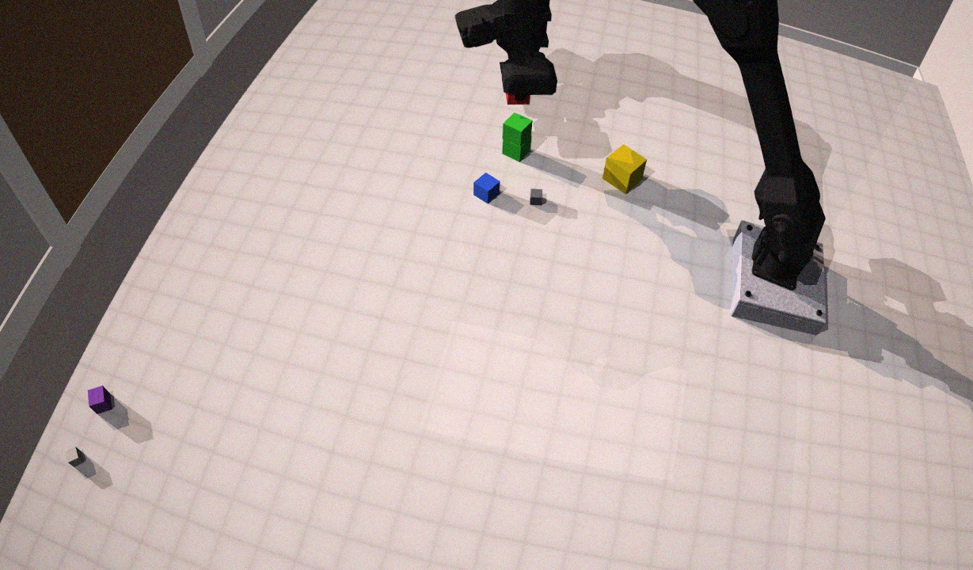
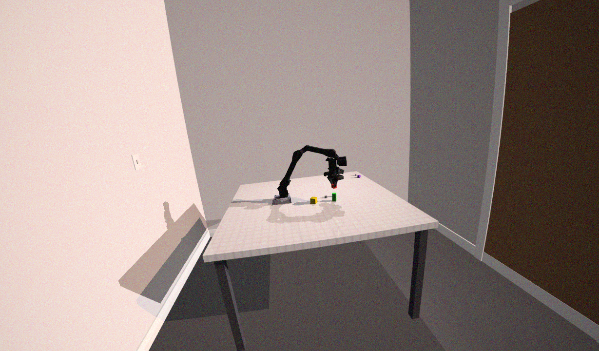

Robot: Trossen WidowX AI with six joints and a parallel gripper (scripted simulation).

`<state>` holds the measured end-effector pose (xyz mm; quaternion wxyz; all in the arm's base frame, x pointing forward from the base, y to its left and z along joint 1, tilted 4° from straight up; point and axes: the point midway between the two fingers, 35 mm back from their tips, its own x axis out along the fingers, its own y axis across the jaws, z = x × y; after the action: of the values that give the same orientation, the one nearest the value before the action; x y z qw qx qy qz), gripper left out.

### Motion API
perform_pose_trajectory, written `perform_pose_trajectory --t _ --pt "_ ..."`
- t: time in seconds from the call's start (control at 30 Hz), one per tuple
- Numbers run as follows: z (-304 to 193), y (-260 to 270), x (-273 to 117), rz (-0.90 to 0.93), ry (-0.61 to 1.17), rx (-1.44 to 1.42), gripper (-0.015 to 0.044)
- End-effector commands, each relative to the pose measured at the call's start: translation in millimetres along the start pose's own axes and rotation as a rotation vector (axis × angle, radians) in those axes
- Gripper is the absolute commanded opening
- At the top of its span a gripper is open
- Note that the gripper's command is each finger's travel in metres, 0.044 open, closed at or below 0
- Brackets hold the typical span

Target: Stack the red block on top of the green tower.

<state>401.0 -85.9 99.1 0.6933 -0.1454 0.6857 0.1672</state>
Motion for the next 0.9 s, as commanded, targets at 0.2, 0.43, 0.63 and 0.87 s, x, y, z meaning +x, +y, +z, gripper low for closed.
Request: perform_pose_trajectory --t 0.2,0.43,0.63,0.87 --pt "-4.0 0.6 22.9 0.005 0.013 -0.003 0.0" --pt "-4.4 1.0 43.1 0.005 0.013 -0.003 0.0" --pt "-4.4 1.0 42.9 0.005 0.013 -0.003 0.0" --pt "-4.4 1.0 43.1 0.005 0.013 -0.003 0.0"
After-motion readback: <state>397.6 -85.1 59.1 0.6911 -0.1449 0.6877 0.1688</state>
